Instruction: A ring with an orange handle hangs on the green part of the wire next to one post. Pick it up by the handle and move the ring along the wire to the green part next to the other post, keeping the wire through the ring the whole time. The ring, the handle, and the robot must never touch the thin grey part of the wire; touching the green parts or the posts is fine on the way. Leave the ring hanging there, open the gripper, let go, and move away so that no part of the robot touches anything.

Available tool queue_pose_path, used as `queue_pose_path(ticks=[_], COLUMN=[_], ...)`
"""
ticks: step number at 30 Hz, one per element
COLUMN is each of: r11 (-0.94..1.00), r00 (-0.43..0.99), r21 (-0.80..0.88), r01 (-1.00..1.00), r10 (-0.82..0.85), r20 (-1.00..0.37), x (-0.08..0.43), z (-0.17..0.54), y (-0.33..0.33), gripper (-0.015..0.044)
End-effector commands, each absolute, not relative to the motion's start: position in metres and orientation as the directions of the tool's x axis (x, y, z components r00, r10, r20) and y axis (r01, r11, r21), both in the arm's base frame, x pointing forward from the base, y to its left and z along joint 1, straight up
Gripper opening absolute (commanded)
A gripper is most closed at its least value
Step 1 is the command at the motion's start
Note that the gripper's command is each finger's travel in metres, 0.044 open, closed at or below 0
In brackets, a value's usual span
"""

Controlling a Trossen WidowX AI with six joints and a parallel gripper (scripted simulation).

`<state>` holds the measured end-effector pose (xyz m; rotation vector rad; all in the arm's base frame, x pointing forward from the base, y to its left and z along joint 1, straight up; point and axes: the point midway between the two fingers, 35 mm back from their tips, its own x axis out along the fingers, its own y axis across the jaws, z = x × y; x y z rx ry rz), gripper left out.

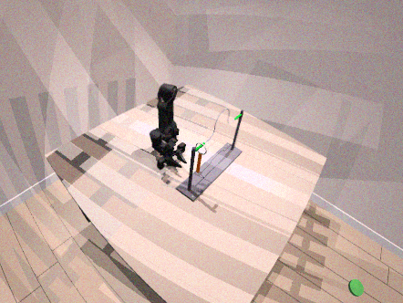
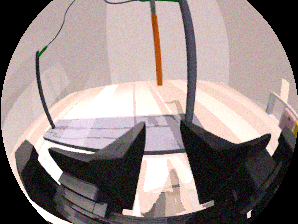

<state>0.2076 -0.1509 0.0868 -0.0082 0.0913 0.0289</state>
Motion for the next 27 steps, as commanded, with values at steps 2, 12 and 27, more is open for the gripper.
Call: queue_pose_path(ticks=[2, 12, 27], r11=[0.999, 0.999, 0.999], r00=[0.996, 0.996, 0.996], r21=[-0.016, -0.015, -0.016], r01=[-0.033, -0.032, -0.032], r10=[0.031, 0.031, 0.031], r20=[-0.089, -0.078, -0.079], x=[0.223, 0.252, 0.267], z=[0.101, 0.132, 0.132], y=[-0.153, -0.149, -0.153], gripper=[0.0160, 0.0160, 0.0160])
